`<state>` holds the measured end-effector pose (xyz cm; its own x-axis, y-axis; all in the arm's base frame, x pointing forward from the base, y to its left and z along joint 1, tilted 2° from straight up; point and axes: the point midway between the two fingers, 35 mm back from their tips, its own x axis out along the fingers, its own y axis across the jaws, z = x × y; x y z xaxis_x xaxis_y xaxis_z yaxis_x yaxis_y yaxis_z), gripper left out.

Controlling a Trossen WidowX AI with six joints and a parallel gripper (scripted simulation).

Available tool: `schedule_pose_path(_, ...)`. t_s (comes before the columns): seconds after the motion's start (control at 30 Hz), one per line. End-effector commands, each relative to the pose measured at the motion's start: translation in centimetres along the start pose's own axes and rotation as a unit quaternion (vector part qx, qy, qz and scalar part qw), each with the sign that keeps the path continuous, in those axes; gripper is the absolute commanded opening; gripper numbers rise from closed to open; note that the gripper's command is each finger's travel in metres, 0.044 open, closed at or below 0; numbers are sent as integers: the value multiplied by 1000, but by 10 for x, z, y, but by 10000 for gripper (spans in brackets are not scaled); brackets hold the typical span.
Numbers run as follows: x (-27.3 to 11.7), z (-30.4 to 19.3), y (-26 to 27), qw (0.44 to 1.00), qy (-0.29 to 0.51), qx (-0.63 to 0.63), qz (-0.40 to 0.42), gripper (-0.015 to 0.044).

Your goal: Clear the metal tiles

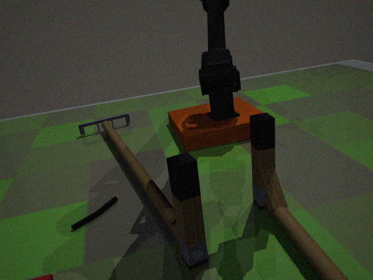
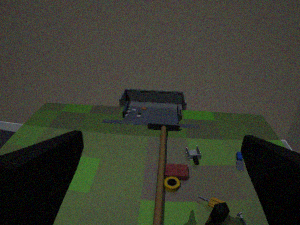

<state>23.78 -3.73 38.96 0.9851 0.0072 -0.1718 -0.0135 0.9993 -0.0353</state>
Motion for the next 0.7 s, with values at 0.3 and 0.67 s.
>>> schedule_pose_path(0.3, 0, 0, 0, 1000, 0, 3, 1, 440)
schedule_pose_path(0.67, 37, -46, -9, 997, 76, 17, -4, 440)
